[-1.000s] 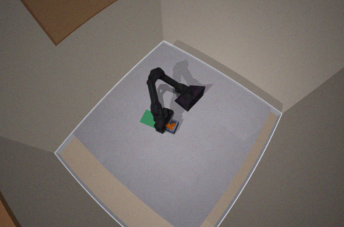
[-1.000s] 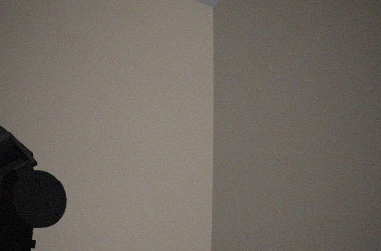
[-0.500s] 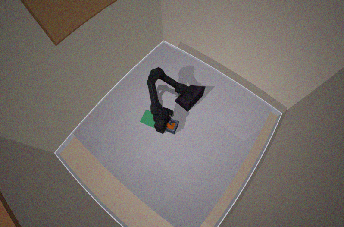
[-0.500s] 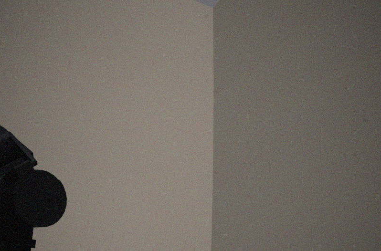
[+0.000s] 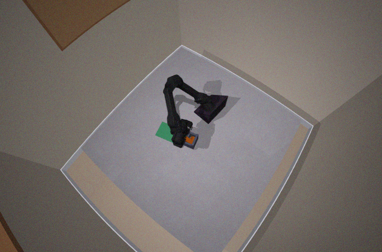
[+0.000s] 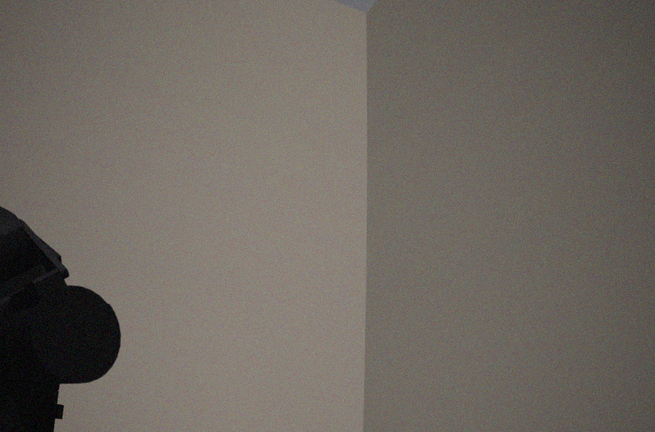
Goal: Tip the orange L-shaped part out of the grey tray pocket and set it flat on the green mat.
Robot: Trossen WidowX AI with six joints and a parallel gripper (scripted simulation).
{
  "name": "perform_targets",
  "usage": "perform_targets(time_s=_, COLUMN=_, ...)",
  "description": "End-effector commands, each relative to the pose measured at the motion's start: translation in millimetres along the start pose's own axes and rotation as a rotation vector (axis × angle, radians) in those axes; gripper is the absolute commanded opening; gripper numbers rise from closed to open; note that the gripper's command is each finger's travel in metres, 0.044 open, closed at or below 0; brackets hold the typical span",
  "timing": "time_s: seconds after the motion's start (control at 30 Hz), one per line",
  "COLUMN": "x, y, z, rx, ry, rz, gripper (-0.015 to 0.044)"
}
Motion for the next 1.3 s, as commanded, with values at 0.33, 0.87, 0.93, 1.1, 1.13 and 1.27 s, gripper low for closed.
perform_targets(time_s=0.33, x=22, y=1, z=0, rx=-0.003, ry=0.002, rz=-0.006, gripper=0.0000)
perform_targets(time_s=0.87, x=48, y=1, z=0, rx=-0.002, ry=0.002, rz=-0.005, gripper=0.0000)
perform_targets(time_s=0.93, x=51, y=1, z=0, rx=-0.002, ry=0.002, rz=-0.005, gripper=0.0000)
perform_targets(time_s=1.1, x=59, y=1, z=0, rx=-0.001, ry=0.003, rz=-0.005, gripper=0.0000)
perform_targets(time_s=1.13, x=60, y=1, z=0, rx=-0.001, ry=0.003, rz=-0.005, gripper=0.0000)
perform_targets(time_s=1.27, x=67, y=1, z=0, rx=-0.001, ry=0.003, rz=-0.005, gripper=0.0000)
Point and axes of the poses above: the point midway between the two fingers, 35 mm back from their tips, its own x axis back along the fingers, its own y axis across the jaws, z = x × y, the point moved 4 cm from there along x, back along the fingers, and after that the axes turned 10 degrees about x, right-handed, at the moved point
